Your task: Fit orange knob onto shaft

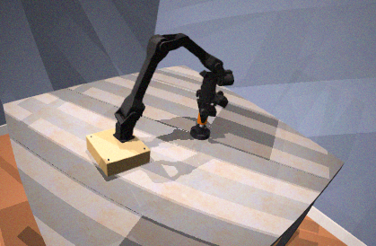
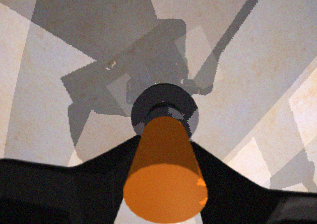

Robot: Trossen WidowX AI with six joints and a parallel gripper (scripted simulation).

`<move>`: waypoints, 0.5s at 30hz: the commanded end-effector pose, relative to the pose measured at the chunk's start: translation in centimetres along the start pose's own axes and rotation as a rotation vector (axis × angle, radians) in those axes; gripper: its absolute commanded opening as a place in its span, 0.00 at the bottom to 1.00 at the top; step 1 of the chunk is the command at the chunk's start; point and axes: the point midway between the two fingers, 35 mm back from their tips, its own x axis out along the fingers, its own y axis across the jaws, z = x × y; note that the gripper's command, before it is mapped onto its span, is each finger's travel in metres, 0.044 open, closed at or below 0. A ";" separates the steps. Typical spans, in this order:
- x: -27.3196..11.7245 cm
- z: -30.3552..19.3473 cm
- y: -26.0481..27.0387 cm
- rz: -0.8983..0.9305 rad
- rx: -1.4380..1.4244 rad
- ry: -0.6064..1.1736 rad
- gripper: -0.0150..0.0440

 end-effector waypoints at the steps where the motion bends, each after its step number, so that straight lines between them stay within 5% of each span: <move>1: -0.4 0.1 0.2 0.006 -0.053 -0.004 0.25; 15: 0.0 0.3 0.1 0.006 -0.208 -0.004 0.25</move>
